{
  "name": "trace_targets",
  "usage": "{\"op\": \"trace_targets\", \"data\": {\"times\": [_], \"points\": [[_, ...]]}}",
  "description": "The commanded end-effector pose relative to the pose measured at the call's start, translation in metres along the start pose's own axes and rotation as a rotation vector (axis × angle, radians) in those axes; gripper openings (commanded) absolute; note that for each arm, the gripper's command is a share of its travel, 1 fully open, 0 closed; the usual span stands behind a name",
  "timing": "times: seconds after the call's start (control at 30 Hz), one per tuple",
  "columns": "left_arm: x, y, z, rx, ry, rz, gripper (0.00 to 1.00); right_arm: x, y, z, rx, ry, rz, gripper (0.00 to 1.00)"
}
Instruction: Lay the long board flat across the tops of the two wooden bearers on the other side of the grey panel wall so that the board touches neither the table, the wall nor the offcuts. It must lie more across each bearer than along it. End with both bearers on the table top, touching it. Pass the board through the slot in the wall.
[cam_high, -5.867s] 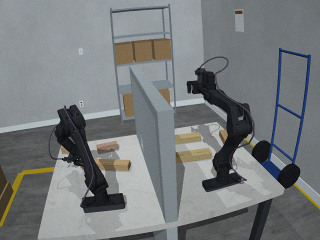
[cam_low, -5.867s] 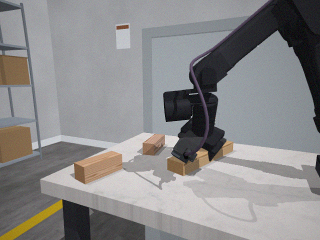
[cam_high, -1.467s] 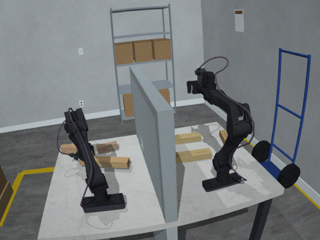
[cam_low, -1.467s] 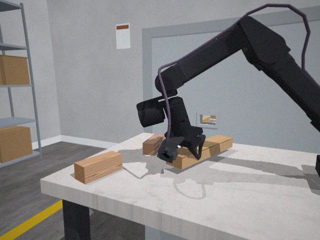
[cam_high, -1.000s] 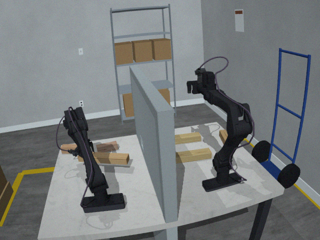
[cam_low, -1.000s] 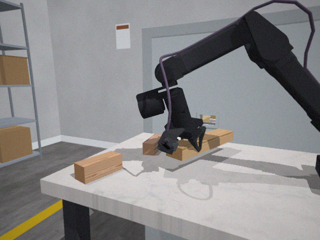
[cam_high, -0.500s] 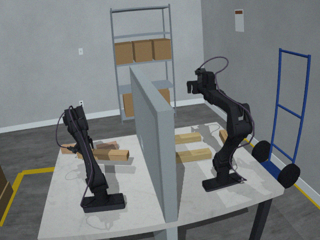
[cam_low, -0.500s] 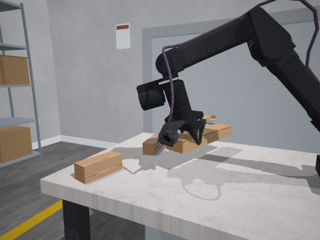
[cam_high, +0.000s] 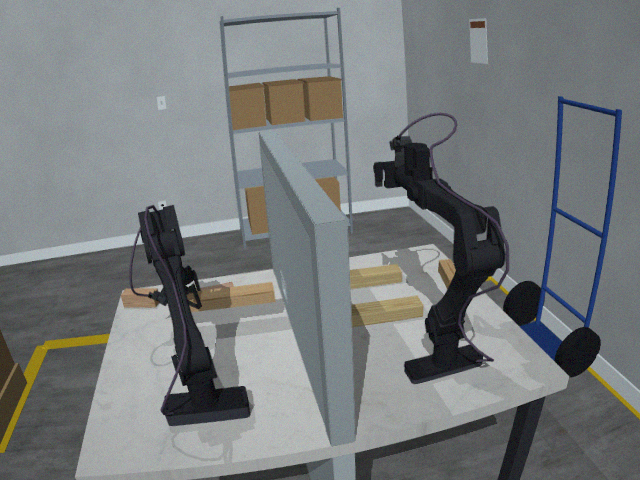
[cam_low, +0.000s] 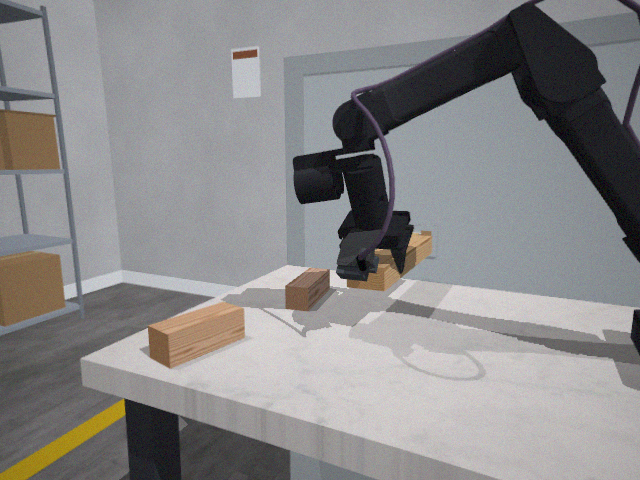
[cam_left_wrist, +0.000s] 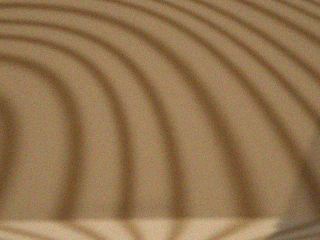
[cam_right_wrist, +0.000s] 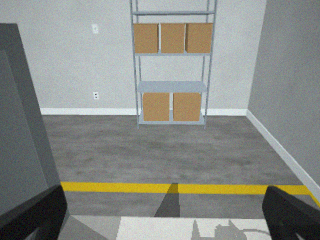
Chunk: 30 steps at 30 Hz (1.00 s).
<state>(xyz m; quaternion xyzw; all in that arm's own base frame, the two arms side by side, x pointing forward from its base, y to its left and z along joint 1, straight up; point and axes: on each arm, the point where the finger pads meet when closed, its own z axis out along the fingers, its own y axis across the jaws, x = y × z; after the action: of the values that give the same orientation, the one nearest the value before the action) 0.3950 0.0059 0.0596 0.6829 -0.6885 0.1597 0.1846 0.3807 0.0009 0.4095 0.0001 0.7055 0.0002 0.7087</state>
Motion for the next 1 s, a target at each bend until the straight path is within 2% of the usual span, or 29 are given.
{"op": "trace_targets", "data": {"times": [0.0,0.07,0.1,0.17,0.23,0.27,0.33,0.37,0.47,0.53,0.57,0.67,0.73,0.83,0.9,0.93,0.97], "points": [[0.02,-0.016,-0.027,0.153,0.048,-0.037,0.0,-0.028,-0.006,-0.009,0.023,-0.064,-0.013,1.0],[0.016,-0.011,-0.028,0.137,0.042,-0.015,0.0,-0.028,-0.006,-0.009,0.023,-0.064,-0.013,1.0],[0.027,-0.012,-0.028,0.13,0.041,0.025,0.0,-0.028,-0.006,-0.009,0.023,-0.064,-0.013,1.0],[0.027,-0.012,-0.024,0.132,0.043,0.027,0.0,-0.028,-0.006,-0.009,0.023,-0.064,-0.013,1.0],[0.031,-0.019,-0.033,0.156,0.037,0.044,0.0,-0.028,-0.006,-0.009,0.023,-0.064,-0.013,1.0],[0.028,-0.013,-0.024,0.135,0.044,0.03,0.0,-0.028,-0.006,-0.009,0.023,-0.064,-0.013,1.0],[0.032,-0.019,-0.033,0.158,0.038,0.043,0.0,-0.028,-0.006,-0.009,0.023,-0.064,-0.013,1.0],[0.03,-0.011,-0.023,0.136,0.046,0.03,0.0,-0.028,-0.006,-0.009,0.023,-0.064,-0.013,1.0],[0.033,-0.023,-0.041,0.186,0.034,0.051,0.0,-0.028,-0.006,-0.009,0.023,-0.064,-0.013,1.0],[0.033,-0.023,-0.041,0.186,0.034,0.051,0.0,-0.028,-0.006,-0.009,0.023,-0.064,-0.013,1.0],[0.029,-0.015,-0.032,0.144,0.044,0.024,0.0,-0.028,-0.006,-0.009,0.023,-0.064,-0.013,1.0],[0.034,-0.017,-0.04,0.161,0.04,0.037,0.0,-0.028,-0.006,-0.009,0.023,-0.064,-0.013,1.0],[0.023,-0.003,-0.024,0.109,0.067,-0.011,0.0,-0.028,-0.006,-0.009,0.023,-0.064,-0.013,1.0],[0.025,-0.017,-0.036,0.159,0.051,0.016,0.0,-0.028,-0.006,-0.009,0.023,-0.064,-0.013,1.0],[0.03,-0.022,-0.03,0.166,0.048,0.043,0.0,-0.028,-0.006,-0.009,0.023,-0.064,-0.013,1.0],[0.028,-0.007,-0.017,0.114,0.061,0.013,0.0,-0.028,-0.006,-0.009,0.023,-0.064,-0.013,1.0],[0.029,-0.01,-0.022,0.128,0.058,0.017,0.0,-0.028,-0.006,-0.009,0.023,-0.064,-0.013,1.0]]}}
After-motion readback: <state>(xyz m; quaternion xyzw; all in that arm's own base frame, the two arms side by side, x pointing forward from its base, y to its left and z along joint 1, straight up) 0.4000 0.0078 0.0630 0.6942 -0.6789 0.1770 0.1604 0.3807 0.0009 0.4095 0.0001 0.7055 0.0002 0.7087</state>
